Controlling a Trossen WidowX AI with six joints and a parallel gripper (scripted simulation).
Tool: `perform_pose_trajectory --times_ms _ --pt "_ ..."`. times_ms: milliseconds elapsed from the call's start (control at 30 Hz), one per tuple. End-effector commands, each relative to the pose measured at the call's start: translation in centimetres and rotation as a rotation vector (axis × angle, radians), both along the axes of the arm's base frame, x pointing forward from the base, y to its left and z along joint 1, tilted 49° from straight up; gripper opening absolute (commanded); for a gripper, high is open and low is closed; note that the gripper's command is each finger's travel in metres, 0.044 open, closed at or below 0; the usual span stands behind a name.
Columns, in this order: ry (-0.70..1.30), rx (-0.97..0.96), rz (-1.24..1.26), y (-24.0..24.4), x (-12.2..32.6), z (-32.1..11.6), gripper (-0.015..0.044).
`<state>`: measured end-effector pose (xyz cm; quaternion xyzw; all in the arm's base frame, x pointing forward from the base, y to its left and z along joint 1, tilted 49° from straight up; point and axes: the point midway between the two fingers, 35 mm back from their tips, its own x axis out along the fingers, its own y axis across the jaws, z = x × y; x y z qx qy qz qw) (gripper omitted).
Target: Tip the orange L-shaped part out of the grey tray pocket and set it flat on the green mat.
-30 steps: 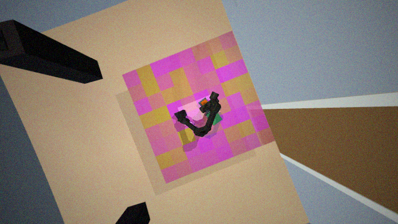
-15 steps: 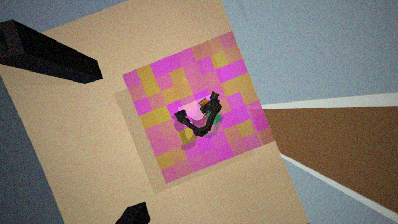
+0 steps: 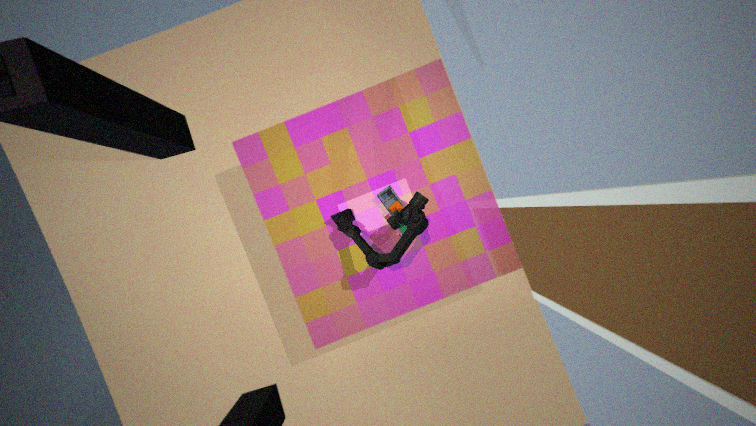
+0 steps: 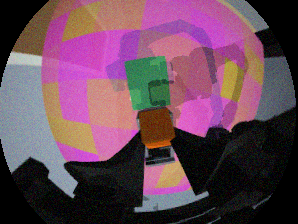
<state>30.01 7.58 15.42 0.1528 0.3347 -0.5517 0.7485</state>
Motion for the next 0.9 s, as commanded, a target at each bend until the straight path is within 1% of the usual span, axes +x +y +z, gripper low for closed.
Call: perform_pose_trajectory --times_ms 0,433,867 --pt "-0.007 0.004 0.014 -1.3 0.5 1.7 0.0" --pt "-0.03 0.014 0.04 -5.3 1.9 6.5 0.0" --pt "-0.011 0.0 0.013 -6.1 2.2 5.8 0.0"
